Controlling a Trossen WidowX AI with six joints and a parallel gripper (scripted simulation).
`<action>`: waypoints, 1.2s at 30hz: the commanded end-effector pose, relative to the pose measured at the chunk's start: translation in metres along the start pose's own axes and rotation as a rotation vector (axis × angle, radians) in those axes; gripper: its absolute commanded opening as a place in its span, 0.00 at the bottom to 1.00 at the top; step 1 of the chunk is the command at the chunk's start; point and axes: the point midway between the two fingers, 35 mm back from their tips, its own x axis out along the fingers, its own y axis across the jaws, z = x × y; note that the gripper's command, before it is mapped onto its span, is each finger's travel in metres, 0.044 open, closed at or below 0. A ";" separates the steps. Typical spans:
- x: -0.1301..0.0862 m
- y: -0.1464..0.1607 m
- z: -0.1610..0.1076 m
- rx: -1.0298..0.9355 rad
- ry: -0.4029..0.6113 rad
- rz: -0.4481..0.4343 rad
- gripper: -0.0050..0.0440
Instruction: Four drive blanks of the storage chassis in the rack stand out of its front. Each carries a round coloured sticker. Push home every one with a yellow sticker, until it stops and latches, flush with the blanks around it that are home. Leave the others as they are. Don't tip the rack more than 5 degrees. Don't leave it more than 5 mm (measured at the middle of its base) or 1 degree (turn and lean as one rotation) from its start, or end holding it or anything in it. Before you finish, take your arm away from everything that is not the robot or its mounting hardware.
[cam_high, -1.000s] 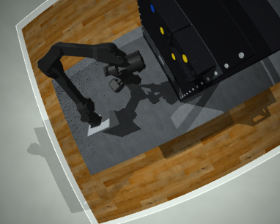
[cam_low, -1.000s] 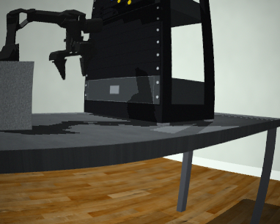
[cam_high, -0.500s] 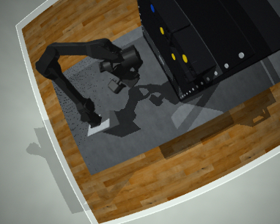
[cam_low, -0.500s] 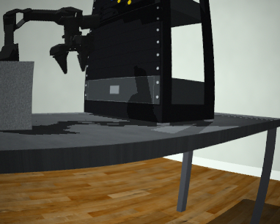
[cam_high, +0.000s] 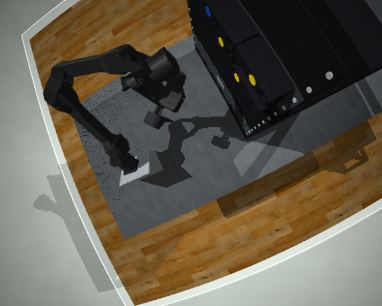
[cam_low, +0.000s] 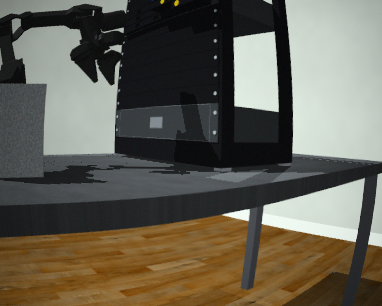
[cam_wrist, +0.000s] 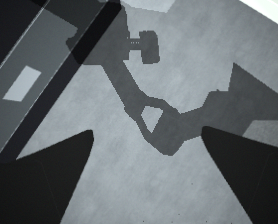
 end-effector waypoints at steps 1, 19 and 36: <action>-0.010 0.001 0.004 -0.064 -0.056 0.006 1.00; -0.051 -0.012 0.026 -0.416 -0.359 -0.040 1.00; -0.090 -0.025 0.047 -0.764 -0.658 -0.087 1.00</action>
